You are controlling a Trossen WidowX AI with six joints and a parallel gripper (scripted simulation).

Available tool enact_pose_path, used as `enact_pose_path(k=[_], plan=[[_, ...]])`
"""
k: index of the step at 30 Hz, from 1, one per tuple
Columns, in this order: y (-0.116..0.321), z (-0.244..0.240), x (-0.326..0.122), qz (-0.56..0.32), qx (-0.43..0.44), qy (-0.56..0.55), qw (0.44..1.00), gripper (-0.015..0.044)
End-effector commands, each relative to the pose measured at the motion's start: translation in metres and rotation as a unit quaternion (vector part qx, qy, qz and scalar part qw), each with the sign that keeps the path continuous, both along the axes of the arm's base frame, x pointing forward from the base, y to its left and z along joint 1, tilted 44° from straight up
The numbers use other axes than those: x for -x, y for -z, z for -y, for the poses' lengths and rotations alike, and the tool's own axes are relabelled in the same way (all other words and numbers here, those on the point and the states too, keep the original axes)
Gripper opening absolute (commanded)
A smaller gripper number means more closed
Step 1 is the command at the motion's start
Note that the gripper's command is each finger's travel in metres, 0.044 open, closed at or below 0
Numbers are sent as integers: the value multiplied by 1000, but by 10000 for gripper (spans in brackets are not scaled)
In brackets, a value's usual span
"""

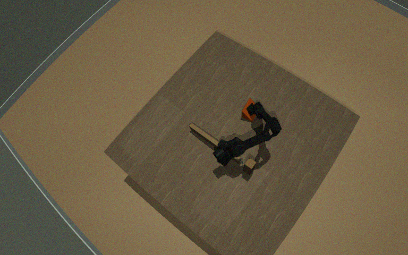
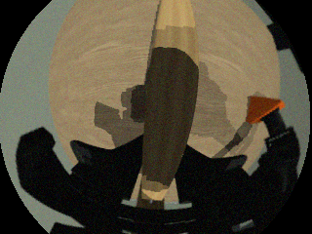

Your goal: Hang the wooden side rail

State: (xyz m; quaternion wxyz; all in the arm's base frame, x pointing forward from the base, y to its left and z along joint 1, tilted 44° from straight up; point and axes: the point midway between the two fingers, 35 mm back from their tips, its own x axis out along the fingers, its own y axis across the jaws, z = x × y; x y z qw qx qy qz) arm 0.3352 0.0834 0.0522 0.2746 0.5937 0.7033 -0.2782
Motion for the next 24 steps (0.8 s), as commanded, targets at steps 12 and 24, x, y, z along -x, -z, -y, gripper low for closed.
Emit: enact_pose_path(k=[12, 24], plan=[[-2, 1, -1, 1, 3, 3, 1000, 0], [-3, -1, -1, 1, 3, 3, 1000, 0]])
